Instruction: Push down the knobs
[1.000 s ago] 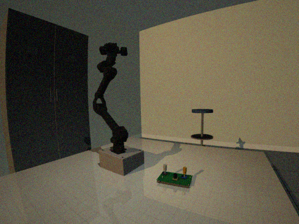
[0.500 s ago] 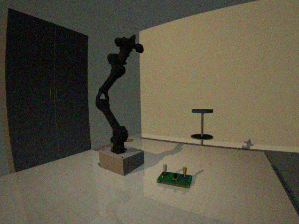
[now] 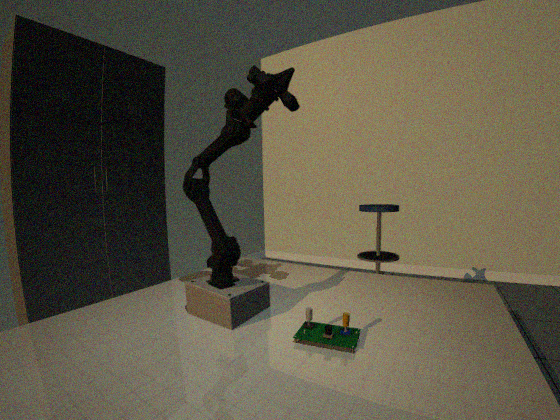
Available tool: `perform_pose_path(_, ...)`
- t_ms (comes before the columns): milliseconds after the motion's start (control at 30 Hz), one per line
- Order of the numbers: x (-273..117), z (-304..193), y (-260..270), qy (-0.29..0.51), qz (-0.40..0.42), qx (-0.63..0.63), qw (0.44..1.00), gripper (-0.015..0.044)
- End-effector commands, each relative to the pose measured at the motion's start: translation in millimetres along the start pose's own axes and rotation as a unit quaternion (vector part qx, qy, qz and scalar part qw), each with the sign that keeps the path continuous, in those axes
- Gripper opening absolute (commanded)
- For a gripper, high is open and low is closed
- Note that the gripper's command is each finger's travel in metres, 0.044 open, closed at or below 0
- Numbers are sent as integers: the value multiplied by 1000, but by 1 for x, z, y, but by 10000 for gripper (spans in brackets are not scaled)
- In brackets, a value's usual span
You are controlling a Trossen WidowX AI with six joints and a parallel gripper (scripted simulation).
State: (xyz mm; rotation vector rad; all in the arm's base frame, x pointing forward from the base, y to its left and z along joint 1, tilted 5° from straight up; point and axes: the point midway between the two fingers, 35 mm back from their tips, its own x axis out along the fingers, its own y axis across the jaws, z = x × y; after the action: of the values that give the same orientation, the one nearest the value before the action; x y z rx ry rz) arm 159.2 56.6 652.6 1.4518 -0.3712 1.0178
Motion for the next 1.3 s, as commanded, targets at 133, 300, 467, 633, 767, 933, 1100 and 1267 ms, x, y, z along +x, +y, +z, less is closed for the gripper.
perform_pose_path(133, 7, 18, -99, -21, -136, -29, 990, 0)
perform_pose_path(300, 3, 25, -149, -23, -208, -48, 977, 0)
perform_pose_path(467, -8, 28, -197, -18, -280, -67, 957, 0)
perform_pose_path(633, -23, 30, -243, -6, -351, -85, 932, 0)
perform_pose_path(767, -39, 30, -278, 8, -406, -98, 909, 0)
perform_pose_path(933, -63, 28, -319, 31, -472, -113, 874, 0)
perform_pose_path(1100, -90, 25, -355, 60, -533, -126, 835, 0)
perform_pose_path(1267, -120, 20, -386, 94, -589, -136, 791, 0)
